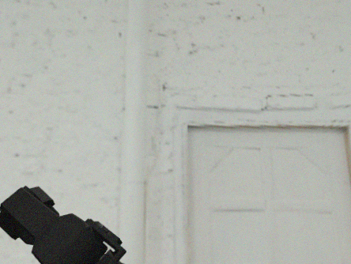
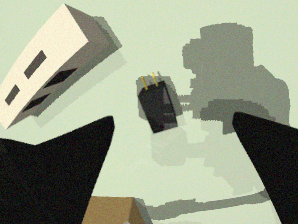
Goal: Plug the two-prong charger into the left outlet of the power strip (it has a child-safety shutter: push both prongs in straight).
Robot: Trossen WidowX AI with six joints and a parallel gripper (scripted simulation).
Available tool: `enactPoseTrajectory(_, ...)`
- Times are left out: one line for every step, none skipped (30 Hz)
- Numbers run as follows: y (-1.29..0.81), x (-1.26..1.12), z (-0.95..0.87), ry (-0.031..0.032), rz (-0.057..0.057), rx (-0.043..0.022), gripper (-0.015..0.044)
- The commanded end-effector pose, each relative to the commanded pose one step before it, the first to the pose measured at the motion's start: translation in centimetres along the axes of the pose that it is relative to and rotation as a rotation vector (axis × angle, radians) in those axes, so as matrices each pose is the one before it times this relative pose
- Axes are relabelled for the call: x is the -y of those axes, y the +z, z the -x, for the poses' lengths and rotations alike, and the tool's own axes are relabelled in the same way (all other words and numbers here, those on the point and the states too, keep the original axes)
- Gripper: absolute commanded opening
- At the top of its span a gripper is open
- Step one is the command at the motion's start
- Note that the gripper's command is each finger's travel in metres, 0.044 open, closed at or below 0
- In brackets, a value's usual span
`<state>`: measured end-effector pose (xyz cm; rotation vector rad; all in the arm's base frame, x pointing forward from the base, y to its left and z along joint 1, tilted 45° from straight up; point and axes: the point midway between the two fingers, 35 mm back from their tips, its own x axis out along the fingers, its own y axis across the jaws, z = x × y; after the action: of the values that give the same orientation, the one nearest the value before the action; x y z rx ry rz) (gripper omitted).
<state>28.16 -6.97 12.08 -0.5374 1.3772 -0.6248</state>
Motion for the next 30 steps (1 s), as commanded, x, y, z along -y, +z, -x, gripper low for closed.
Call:
enactPoseTrajectory(-0.761, -0.629, -1.061, -0.02383, 0.1595, -0.04921, 0.0440)
enactPoseTrajectory(-0.105, -0.134, -0.187, -0.00363, 0.0333, -0.00892, 0.0440)
enactPoseTrajectory(-0.101, -0.136, -0.186, -0.00341, 0.0333, -0.00897, 0.0440)
enactPoseTrajectory(-0.099, -0.184, -0.188, -0.00320, 0.0338, -0.00916, 0.0440)
enactPoseTrajectory(-0.074, -0.146, -0.146, -0.00237, 0.0266, -0.00722, 0.0440)
enactPoseTrajectory(-0.042, -0.088, -0.087, -0.00137, 0.0159, -0.00434, 0.0440)
enactPoseTrajectory(-0.014, -0.030, -0.029, -0.00045, 0.0053, -0.00145, 0.0440)
enactPoseTrajectory(0.000, 0.000, 0.000, 0.00000, 0.0000, 0.00000, 0.0440)
enactPoseTrajectory(0.000, 0.000, 0.000, 0.00000, 0.0000, 0.00000, 0.0440)
enactPoseTrajectory(0.000, 0.000, 0.000, 0.00000, 0.0000, 0.00000, 0.0440)
enactPoseTrajectory(0.000, 0.000, 0.000, 0.00000, 0.0000, 0.00000, 0.0440)
enactPoseTrajectory(0.000, 0.000, 0.000, 0.00000, 0.0000, 0.00000, 0.0440)
enactPoseTrajectory(0.000, 0.000, 0.000, 0.00000, 0.0000, 0.00000, 0.0440)
enactPoseTrajectory(0.001, -0.028, 0.000, 0.00001, 0.0000, 0.00000, 0.0440)
enactPoseTrajectory(0.001, -0.028, 0.000, 0.00001, 0.0000, 0.00000, 0.0440)
enactPoseTrajectory(0.003, 0.000, -0.035, 0.00001, 0.0000, 0.00001, 0.0440)
enactPoseTrajectory(0.006, 0.000, -0.063, 0.00001, 0.0000, 0.00001, 0.0440)
enactPoseTrajectory(0.009, 0.000, -0.093, 0.00001, 0.0000, 0.00002, 0.0440)
enactPoseTrajectory(0.011, 0.000, -0.127, 0.00000, 0.0000, 0.00002, 0.0440)
enactPoseTrajectory(0.012, 0.000, -0.140, -0.00001, 0.0000, 0.00002, 0.0440)
enactPoseTrajectory(0.012, 0.001, -0.158, -0.00002, 0.0000, 0.00002, 0.0440)
enactPoseTrajectory(0.013, -0.002, -0.178, -0.00005, 0.0000, 0.00001, 0.0440)
enactPoseTrajectory(0.012, -0.002, -0.196, -0.00008, 0.0000, 0.00000, 0.0440)
enactPoseTrajectory(0.011, -0.005, -0.206, -0.00011, 0.0000, -0.00001, 0.0440)
enactPoseTrajectory(0.008, -0.004, -0.165, -0.00011, 0.0000, -0.00002, 0.0440)
enactPoseTrajectory(0.004, -0.014, -0.100, -0.00007, 0.0000, -0.00001, 0.0440)
enactPoseTrajectory(0.005, -0.001, -0.027, 0.00003, 0.0000, 0.00001, 0.0440)
enactPoseTrajectory(0.009, -0.001, -0.052, 0.00006, 0.0000, 0.00002, 0.0440)
enactPoseTrajectory(0.013, -0.002, -0.078, 0.00009, 0.0000, 0.00003, 0.0440)
enactPoseTrajectory(0.017, -0.003, -0.103, 0.00011, 0.0000, 0.00004, 0.0440)
